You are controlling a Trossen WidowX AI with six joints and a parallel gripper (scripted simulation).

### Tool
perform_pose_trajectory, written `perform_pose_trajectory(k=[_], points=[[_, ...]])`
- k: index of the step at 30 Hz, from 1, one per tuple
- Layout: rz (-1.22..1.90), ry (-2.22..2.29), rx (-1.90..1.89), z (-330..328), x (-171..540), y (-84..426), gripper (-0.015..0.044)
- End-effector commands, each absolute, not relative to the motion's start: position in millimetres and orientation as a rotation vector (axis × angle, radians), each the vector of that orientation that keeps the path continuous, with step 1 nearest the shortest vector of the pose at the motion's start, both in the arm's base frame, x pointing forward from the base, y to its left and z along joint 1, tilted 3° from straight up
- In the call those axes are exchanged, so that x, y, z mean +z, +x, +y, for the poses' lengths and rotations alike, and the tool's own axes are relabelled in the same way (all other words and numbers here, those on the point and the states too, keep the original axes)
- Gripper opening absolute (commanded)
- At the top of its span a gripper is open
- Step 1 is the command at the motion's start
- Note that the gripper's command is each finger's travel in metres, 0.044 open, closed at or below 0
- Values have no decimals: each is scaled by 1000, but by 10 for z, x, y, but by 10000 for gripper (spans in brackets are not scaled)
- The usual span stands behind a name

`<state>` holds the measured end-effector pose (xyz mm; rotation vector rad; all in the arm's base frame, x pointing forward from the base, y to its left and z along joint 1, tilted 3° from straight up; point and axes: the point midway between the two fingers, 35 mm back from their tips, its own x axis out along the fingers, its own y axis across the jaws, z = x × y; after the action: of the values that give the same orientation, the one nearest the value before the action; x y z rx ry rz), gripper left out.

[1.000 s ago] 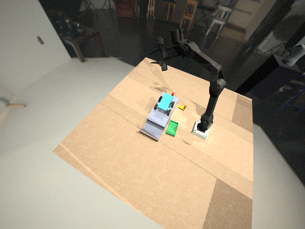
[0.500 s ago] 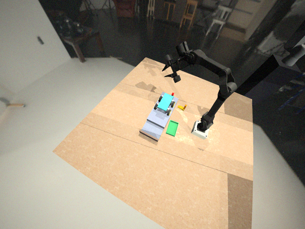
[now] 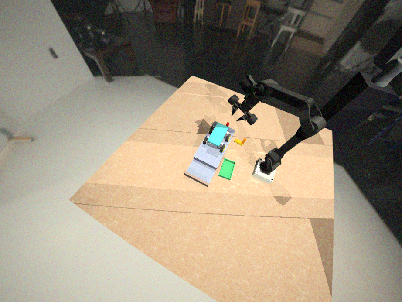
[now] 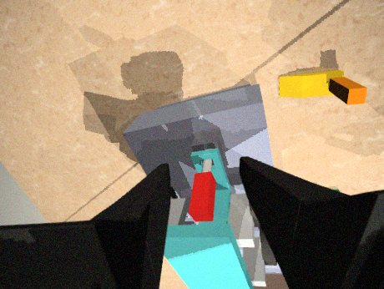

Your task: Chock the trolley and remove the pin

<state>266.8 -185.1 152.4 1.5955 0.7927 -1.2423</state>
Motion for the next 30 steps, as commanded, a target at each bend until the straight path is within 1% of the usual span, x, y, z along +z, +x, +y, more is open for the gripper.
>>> perform_pose_trajectory(k=[1,8,17,30], points=[[910,1497,-1341,-1733,1310,2220,190],[1078,1366,-1442,-1546,1093,1652,190],[1083,1363,-1444,-1542,1081,1640,190],[1083,1363,-1444,-1554,719,1636,190]])
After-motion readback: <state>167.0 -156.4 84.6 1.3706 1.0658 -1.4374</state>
